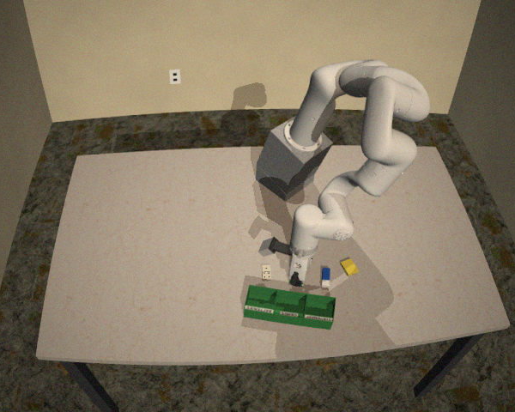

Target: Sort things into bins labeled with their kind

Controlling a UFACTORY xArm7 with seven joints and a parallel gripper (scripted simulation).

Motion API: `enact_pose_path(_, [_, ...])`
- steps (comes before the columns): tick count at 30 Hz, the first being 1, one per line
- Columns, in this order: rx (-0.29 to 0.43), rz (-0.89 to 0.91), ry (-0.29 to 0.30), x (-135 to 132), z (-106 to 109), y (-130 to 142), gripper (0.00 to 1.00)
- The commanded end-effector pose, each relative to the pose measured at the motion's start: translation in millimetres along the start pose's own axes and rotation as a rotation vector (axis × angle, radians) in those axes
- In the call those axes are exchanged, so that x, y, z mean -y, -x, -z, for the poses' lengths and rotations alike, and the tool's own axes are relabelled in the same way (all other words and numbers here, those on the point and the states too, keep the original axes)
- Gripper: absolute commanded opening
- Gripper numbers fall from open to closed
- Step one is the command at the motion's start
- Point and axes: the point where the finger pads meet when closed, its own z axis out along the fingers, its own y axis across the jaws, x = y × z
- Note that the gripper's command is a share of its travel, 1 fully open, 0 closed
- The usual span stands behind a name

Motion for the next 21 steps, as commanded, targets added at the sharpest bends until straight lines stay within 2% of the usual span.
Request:
enact_pose_path(1, [0.001,-0.001,-0.006,3.2,-2.0,-0.1,0.23])
enact_pose_path(12, [0.001,-0.001,-0.006,2.5,-14.0,-0.1,0.23])
enact_pose_path(21, [0.001,-0.001,-0.006,2.5,-14.0,-0.1,0.23])
